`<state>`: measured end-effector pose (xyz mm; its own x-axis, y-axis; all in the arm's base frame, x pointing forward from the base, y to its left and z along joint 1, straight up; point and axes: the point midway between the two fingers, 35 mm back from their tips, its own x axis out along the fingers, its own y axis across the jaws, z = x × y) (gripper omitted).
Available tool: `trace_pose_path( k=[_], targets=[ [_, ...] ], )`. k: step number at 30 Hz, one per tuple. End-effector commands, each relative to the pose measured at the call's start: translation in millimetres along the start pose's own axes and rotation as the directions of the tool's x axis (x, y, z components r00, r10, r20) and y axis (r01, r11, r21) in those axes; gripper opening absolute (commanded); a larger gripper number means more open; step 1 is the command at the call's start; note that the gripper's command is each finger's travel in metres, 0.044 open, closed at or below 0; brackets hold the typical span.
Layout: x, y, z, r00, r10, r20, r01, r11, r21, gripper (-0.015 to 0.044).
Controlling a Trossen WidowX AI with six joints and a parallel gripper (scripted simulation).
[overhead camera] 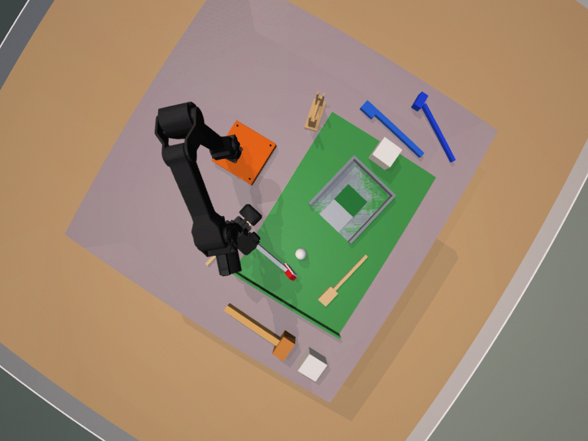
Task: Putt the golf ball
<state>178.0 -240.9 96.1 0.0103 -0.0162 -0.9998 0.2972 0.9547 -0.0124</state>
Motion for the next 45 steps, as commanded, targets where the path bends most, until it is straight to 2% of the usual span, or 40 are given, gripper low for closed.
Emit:
trace_pose_path(
  k=[1, 4, 15, 22, 34, 45],
  targets=[
    [0.0, 0.2, 0.0, 1.0, 0.0, 0.0, 0.0, 1.0, 0.0, 0.0],
    [-0.3, 8.7, 2.2, 1.0, 0.0, 0.0, 0.0, 1.0, 0.0, 0.0],
    [-0.9, 134.3, 2.1, 1.0, 0.008, 0.005, -0.008, 1.0, -0.004, 0.0],
    [-8.0, 135.9, 2.4, 1.0, 0.008, 0.006, -0.008, 1.0, -0.004, 0.0],
    [-60.1, 135.6, 1.2, 1.0, 0.008, 0.005, -0.008, 1.0, -0.004, 0.0],
    [-52.0, 135.7, 0.8, 1.0, 0.011, -0.006, -0.011, 1.0, -0.01, 0.0]
  ],
)
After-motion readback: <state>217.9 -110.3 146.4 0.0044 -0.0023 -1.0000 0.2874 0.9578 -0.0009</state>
